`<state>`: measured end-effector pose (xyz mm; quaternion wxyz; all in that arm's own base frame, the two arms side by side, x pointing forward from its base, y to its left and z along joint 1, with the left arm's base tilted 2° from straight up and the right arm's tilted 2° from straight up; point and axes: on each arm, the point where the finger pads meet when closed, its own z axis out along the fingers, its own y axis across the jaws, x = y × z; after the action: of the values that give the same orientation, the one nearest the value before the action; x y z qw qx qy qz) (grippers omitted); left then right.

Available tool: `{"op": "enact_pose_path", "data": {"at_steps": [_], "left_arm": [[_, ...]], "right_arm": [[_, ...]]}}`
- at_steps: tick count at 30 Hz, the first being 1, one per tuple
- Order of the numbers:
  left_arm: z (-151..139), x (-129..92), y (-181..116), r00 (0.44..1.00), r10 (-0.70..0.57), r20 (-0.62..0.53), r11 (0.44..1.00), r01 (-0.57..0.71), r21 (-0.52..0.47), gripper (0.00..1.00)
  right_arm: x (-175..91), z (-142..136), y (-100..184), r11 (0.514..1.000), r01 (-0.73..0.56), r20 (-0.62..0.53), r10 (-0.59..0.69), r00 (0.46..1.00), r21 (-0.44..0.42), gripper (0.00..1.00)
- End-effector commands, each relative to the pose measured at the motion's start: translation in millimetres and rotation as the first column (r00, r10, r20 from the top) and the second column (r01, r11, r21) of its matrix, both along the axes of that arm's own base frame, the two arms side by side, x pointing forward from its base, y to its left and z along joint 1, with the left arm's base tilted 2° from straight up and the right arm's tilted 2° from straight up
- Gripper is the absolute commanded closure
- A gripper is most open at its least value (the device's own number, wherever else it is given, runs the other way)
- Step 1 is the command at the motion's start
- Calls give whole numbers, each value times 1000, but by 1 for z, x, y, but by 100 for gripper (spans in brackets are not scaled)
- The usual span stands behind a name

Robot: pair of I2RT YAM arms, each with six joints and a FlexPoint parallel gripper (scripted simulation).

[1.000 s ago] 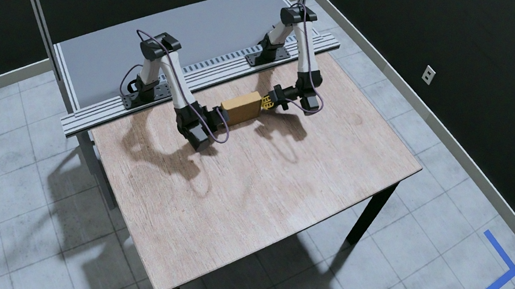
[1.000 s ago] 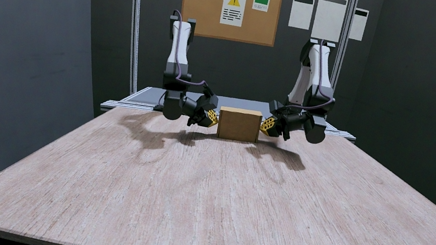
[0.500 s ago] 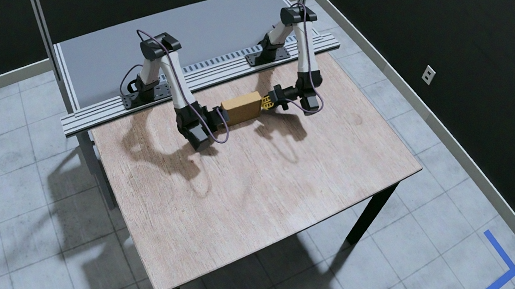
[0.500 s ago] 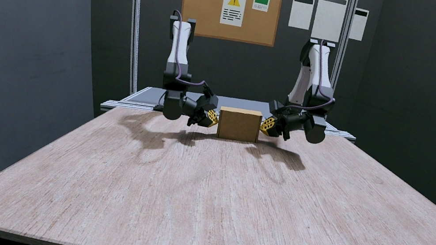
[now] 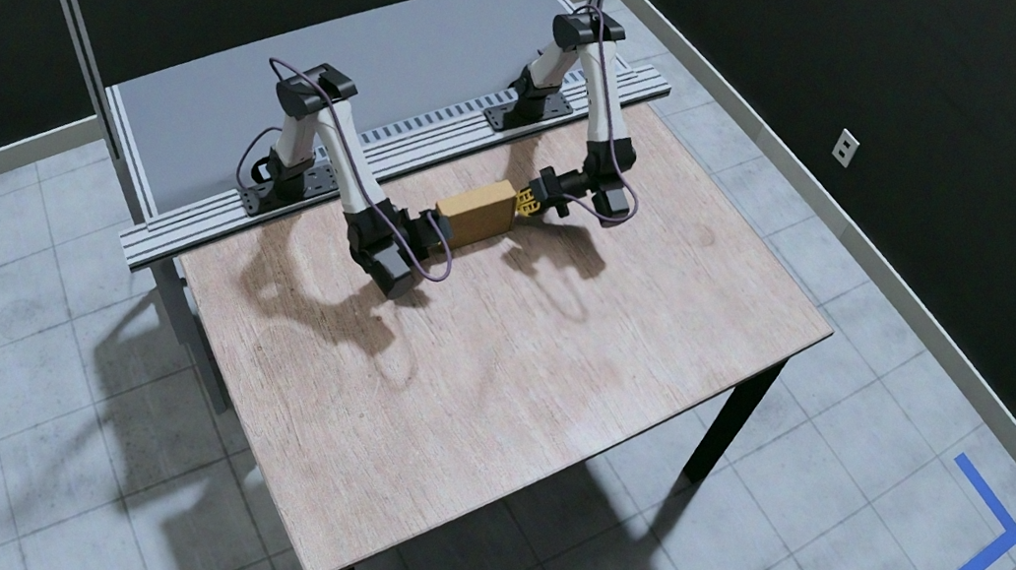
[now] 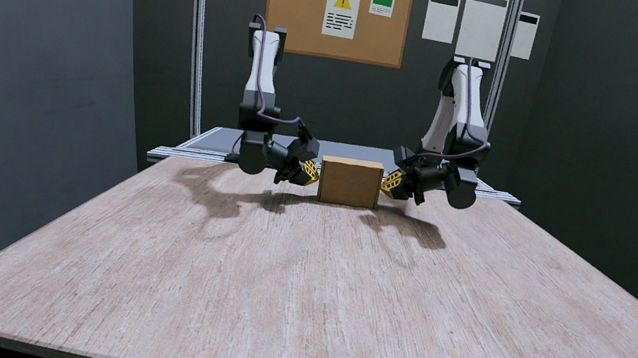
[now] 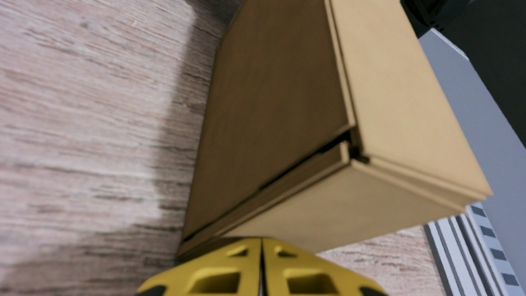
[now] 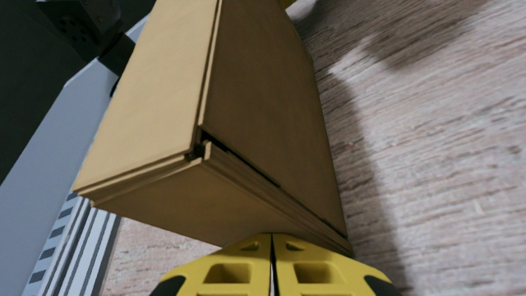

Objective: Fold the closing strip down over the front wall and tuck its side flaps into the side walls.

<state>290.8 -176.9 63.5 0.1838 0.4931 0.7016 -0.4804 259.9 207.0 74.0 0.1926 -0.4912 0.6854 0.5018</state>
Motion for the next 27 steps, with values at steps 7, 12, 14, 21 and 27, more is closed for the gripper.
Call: {"op": "enact_pose_path", "data": {"at_steps": [7, 12, 14, 21, 27], "left_arm": [[24, 3, -11, 999, -20, 48, 1000, 21, -24, 100], [26, 2, -11, 999, -20, 47, 1000, 21, -24, 100], [28, 3, -11, 999, -20, 49, 999, 21, -24, 100], [33, 2, -11, 999, -20, 46, 1000, 21, -24, 100], [36, 1, -11, 999, -20, 46, 1000, 21, -24, 100]], "right_arm": [[3, 23, 9, 999, -17, 48, 16, 999, 28, 100], [3, 25, 9, 999, -17, 47, 16, 999, 28, 100], [3, 27, 9, 999, -18, 50, 16, 999, 29, 100], [2, 32, 9, 999, -18, 49, 17, 999, 29, 100], [2, 36, 9, 999, -19, 51, 18, 999, 29, 100]]}}
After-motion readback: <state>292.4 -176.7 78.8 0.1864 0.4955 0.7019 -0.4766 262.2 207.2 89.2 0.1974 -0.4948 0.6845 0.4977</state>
